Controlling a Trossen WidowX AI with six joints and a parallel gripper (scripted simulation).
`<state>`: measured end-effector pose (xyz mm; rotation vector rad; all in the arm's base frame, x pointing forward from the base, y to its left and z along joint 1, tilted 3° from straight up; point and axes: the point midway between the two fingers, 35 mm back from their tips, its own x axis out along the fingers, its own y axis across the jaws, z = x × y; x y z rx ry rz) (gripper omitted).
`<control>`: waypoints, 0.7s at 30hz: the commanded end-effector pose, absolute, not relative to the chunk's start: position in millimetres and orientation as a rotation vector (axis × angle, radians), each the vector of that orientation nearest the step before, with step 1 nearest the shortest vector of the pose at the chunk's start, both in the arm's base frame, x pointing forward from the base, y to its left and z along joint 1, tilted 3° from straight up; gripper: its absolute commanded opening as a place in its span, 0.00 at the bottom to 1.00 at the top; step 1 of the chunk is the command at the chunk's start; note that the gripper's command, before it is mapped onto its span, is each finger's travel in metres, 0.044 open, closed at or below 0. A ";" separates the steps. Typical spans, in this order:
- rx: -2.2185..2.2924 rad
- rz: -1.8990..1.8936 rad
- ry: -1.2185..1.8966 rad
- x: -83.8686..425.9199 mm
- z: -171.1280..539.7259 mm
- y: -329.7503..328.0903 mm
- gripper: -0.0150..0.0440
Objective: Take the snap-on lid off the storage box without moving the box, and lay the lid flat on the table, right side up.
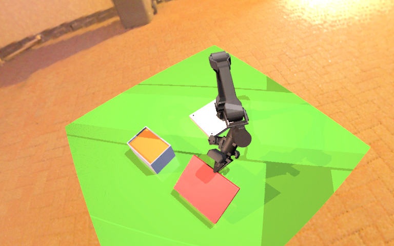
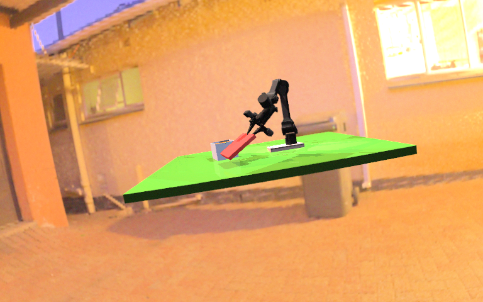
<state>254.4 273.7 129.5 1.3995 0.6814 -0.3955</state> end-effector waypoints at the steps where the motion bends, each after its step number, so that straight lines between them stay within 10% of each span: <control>1: 1.400 -0.390 0.678 255.3 127.7 274.2 0.25; 21: 1.400 -0.391 0.678 255.3 111.6 273.7 0.25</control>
